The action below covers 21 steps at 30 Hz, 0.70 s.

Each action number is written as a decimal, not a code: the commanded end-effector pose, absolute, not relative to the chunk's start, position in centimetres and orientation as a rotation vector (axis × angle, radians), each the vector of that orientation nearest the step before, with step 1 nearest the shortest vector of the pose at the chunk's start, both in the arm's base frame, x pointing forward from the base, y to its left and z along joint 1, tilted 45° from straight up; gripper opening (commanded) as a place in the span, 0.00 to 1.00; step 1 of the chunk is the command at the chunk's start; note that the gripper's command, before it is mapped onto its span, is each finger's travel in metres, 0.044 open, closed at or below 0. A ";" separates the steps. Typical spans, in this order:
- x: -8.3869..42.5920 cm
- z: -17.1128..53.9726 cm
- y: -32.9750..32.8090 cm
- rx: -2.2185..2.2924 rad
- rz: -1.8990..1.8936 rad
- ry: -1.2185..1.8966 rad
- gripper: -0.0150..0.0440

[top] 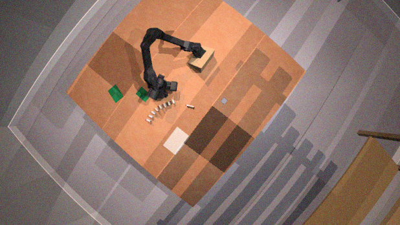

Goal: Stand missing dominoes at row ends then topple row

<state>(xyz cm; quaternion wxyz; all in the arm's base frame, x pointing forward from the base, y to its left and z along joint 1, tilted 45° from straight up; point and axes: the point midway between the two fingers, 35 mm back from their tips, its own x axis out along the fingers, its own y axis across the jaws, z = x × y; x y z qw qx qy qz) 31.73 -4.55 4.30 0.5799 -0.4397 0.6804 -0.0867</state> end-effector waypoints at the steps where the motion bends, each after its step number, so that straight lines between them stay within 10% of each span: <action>1: 32.1 5.6 -3.0 -1.027 -0.200 1.587 0.44; 21: 32.2 10.5 8.8 -0.675 -0.521 1.459 0.44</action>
